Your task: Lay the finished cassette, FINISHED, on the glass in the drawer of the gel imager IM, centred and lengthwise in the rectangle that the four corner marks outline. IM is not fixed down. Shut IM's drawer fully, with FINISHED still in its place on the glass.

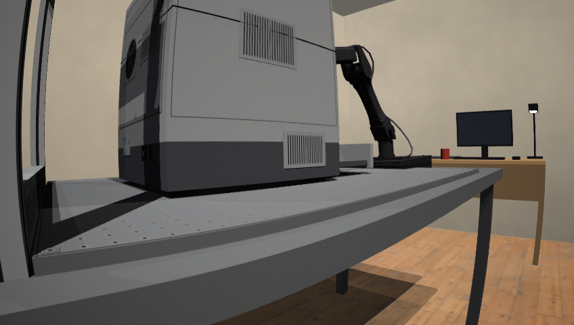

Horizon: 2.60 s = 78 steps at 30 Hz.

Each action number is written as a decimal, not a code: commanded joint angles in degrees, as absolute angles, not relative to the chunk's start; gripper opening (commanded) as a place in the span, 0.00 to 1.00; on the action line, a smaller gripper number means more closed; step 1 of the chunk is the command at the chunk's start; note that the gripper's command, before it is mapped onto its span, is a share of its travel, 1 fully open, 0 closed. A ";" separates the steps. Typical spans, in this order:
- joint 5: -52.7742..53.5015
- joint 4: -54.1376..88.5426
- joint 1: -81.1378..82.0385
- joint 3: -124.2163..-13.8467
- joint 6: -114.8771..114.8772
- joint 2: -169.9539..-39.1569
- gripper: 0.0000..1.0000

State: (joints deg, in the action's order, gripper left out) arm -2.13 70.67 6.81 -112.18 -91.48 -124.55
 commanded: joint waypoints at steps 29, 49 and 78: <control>-2.65 74.00 7.57 -116.11 -91.95 -122.13 0.91; -2.75 71.08 7.65 -106.88 -92.17 -117.46 1.00; -2.87 72.45 7.71 -100.32 -92.42 -110.50 1.00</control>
